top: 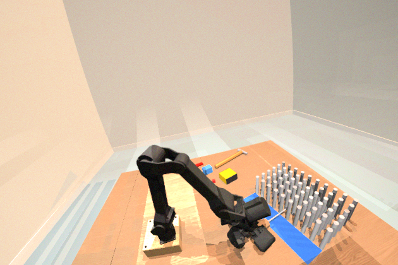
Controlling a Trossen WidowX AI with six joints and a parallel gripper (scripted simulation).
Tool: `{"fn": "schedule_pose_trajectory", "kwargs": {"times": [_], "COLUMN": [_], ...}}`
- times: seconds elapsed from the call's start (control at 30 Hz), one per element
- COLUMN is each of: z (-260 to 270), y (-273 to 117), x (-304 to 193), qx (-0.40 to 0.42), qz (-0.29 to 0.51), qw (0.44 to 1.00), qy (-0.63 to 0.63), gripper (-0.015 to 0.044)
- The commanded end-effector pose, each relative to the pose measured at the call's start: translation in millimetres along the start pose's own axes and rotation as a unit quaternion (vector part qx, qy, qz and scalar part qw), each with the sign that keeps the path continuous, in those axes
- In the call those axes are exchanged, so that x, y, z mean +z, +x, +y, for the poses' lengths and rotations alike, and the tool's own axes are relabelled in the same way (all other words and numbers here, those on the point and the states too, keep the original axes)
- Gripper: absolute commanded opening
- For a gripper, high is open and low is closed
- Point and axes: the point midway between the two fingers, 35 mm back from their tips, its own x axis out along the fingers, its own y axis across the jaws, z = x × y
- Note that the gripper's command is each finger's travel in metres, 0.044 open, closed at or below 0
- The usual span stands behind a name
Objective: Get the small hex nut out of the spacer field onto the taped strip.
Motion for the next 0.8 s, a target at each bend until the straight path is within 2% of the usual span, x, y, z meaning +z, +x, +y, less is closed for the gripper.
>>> {"fn": "schedule_pose_trajectory", "kwargs": {"times": [0.0,0.77], "z": [2,2], "y": [1,10], "x": [-7,-21], "qx": [0.005,0.005], "qz": [0.006,0.006], "qw": [1.0,1.0], "qy": [0.0,0.001], "gripper": [0.0,0.0]}}
